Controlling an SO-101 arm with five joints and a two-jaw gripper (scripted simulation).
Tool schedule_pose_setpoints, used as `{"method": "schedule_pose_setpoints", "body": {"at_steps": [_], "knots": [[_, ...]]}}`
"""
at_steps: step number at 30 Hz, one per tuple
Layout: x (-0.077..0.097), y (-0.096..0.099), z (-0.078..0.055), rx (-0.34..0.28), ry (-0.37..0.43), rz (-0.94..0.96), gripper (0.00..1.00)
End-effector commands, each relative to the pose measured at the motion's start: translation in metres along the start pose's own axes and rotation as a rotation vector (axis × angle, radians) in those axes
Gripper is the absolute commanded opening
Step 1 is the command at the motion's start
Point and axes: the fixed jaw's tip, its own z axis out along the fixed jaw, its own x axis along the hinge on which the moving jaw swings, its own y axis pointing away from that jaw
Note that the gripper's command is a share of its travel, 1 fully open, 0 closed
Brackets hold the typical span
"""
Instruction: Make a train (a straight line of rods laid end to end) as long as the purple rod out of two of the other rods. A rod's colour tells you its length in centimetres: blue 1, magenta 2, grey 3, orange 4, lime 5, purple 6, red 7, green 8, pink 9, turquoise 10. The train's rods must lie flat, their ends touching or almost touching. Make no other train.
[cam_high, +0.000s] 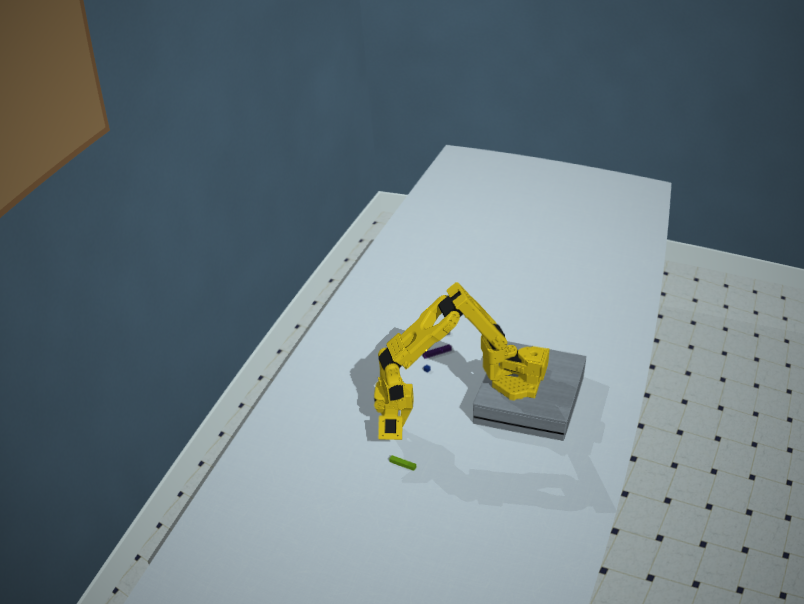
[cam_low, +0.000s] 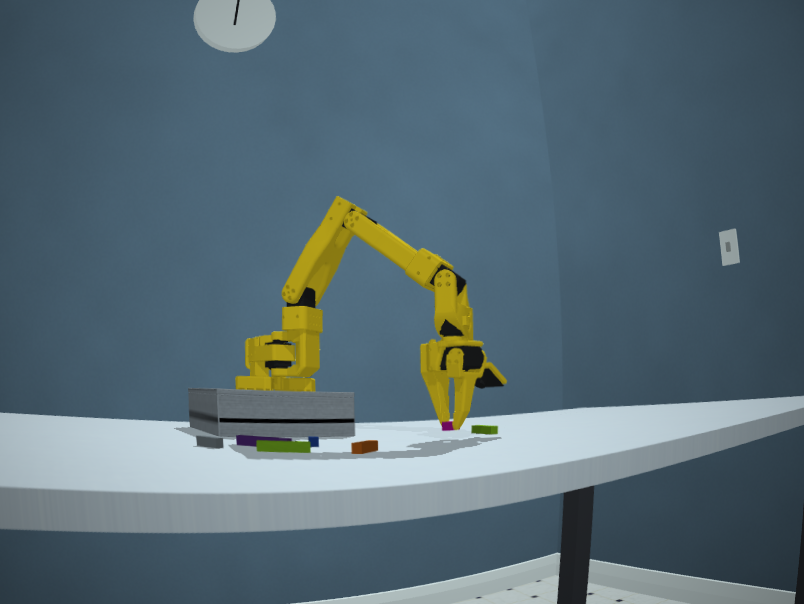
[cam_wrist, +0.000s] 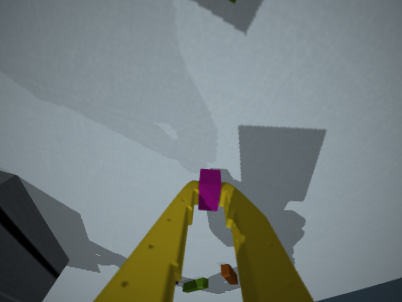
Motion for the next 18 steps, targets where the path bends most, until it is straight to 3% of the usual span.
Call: {"method": "schedule_pose_setpoints", "body": {"at_steps": [1, 18], "knots": [[-0.0019, 0.0026, 0.0015, -0.014, 0.004, -0.005, 0.00], [-0.0020, 0.0027, 0.0084, -0.014, 0.004, -0.005, 0.00]]}}
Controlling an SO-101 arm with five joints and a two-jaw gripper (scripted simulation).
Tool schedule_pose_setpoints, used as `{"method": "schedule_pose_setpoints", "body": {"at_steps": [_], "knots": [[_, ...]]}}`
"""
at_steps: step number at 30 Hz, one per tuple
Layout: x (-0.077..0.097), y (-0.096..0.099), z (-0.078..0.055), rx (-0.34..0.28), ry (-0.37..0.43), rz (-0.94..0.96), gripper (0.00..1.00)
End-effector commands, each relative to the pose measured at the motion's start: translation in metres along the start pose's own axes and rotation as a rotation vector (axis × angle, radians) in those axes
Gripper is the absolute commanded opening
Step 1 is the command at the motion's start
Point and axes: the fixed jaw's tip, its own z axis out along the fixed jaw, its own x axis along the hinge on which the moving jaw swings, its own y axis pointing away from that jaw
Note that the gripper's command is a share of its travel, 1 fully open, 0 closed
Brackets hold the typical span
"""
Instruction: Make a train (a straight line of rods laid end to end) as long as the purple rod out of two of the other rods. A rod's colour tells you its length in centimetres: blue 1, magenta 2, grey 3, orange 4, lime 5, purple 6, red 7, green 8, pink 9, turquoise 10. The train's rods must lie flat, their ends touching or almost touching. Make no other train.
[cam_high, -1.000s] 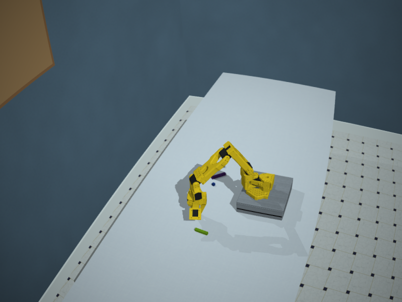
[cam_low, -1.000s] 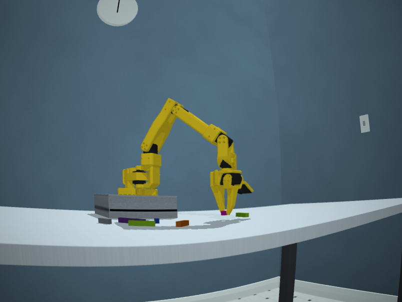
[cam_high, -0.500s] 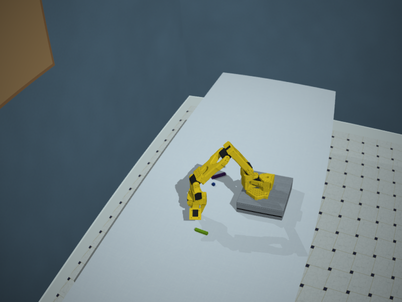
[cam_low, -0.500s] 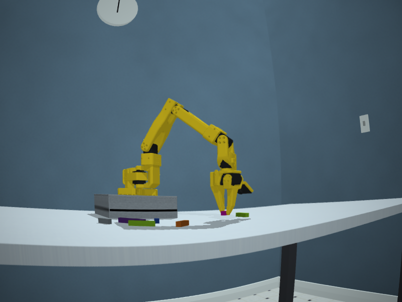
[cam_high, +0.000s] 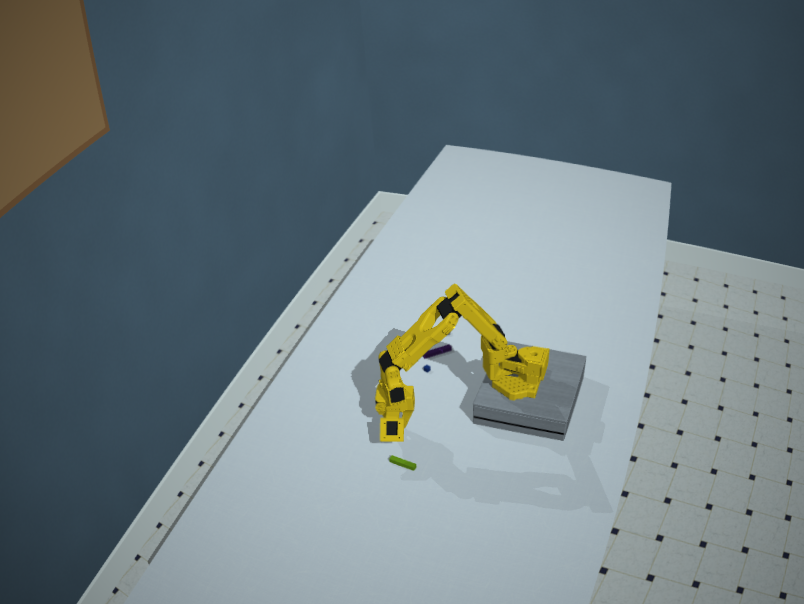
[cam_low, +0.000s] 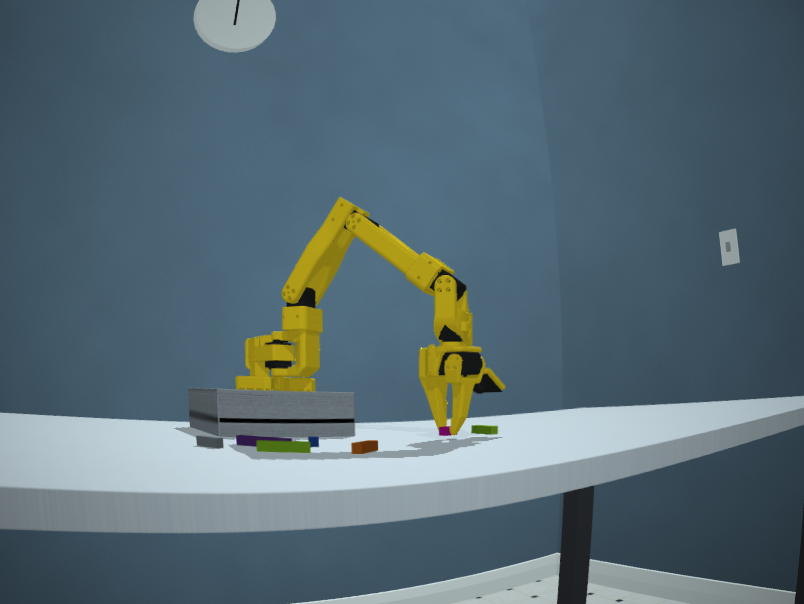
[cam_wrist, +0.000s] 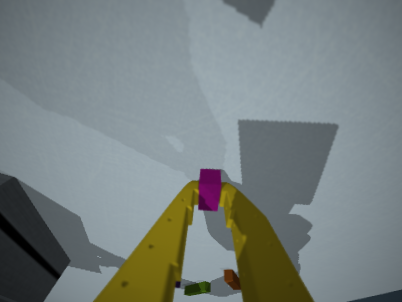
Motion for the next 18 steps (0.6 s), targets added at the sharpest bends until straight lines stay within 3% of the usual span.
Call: {"method": "schedule_pose_setpoints", "body": {"at_steps": [1, 18], "knots": [[-0.0032, -0.0005, 0.0031, 0.005, -0.003, -0.005, 0.00], [-0.0039, -0.0022, 0.0047, 0.017, -0.008, -0.005, 0.00]]}}
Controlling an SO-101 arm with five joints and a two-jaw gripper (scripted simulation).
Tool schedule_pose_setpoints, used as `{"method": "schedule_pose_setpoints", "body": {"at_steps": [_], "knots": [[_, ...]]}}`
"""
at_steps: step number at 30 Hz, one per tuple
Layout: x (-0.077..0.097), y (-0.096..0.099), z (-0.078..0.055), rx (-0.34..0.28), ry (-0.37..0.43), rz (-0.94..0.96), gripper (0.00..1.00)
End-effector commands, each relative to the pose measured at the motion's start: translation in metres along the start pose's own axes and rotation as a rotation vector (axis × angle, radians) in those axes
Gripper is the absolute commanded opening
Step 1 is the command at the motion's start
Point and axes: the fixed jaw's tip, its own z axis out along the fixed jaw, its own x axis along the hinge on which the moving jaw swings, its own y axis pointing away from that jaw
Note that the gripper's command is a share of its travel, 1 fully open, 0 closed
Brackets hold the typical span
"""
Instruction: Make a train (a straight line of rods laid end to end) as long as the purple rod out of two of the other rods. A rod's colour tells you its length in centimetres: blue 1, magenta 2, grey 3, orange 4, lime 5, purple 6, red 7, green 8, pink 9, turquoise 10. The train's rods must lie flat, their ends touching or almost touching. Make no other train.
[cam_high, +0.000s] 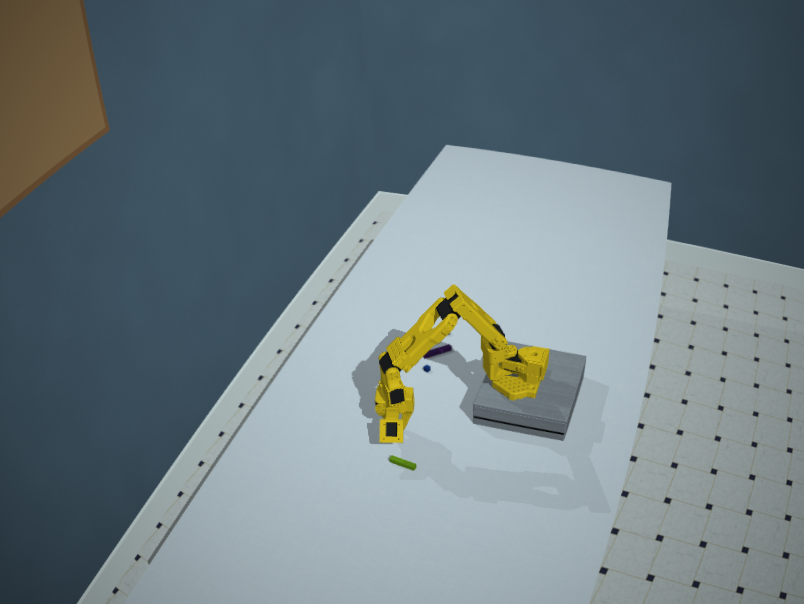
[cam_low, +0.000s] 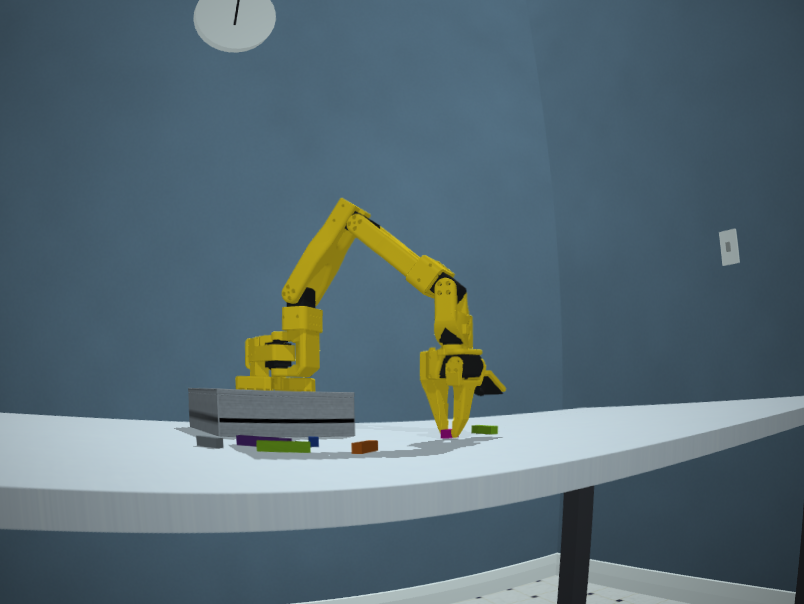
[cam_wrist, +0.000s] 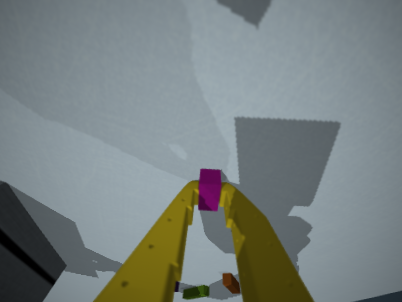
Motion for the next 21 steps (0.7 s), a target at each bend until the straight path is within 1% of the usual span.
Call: {"method": "schedule_pose_setpoints", "body": {"at_steps": [1, 14, 21], "knots": [[-0.0032, -0.0005, 0.0016, 0.006, -0.004, -0.005, 0.00], [-0.0032, -0.0005, 0.0016, 0.006, -0.004, -0.005, 0.00], [-0.0032, -0.0005, 0.0016, 0.006, -0.004, -0.005, 0.05]]}}
